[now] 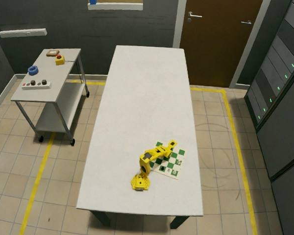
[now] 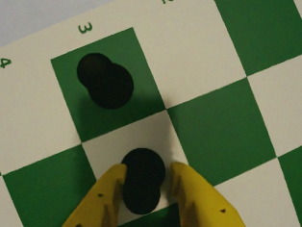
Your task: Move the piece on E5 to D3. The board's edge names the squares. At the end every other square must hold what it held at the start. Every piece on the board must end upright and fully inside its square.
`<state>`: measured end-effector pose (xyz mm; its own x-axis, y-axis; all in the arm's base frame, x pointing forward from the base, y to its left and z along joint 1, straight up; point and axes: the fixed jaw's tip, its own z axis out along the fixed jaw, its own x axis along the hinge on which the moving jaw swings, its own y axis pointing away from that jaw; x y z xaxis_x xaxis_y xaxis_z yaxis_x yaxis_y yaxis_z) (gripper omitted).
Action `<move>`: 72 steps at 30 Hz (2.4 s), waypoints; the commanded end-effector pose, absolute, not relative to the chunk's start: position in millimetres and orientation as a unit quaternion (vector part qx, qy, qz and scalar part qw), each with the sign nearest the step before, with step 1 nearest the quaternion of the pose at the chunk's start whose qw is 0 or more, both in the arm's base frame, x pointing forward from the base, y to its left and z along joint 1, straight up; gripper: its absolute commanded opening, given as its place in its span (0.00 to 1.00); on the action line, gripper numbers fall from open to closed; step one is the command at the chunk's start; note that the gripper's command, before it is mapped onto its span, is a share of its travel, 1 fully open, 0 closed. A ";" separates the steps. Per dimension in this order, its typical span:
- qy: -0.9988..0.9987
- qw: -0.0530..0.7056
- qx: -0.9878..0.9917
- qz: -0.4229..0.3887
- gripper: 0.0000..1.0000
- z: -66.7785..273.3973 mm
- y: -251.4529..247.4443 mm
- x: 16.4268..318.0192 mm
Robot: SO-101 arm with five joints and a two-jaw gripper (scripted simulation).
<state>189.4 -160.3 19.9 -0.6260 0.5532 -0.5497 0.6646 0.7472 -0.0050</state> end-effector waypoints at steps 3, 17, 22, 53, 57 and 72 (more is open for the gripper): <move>0.903 0.253 0.334 -0.097 0.09 11.9 -154.0 187.5; 0.903 0.254 0.334 -0.094 0.09 12.0 -151.9 189.1; 0.902 0.254 0.336 -0.094 0.09 12.8 -152.0 187.7; 0.901 0.253 0.338 -0.095 0.09 17.1 -153.2 187.0; 0.901 0.253 0.338 -0.095 0.09 19.8 -153.2 187.0; 0.901 0.254 0.338 -0.095 0.09 37.3 -153.0 186.8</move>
<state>185.0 -151.9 28.4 -0.6536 0.5624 -0.5065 0.6543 0.7562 -0.0046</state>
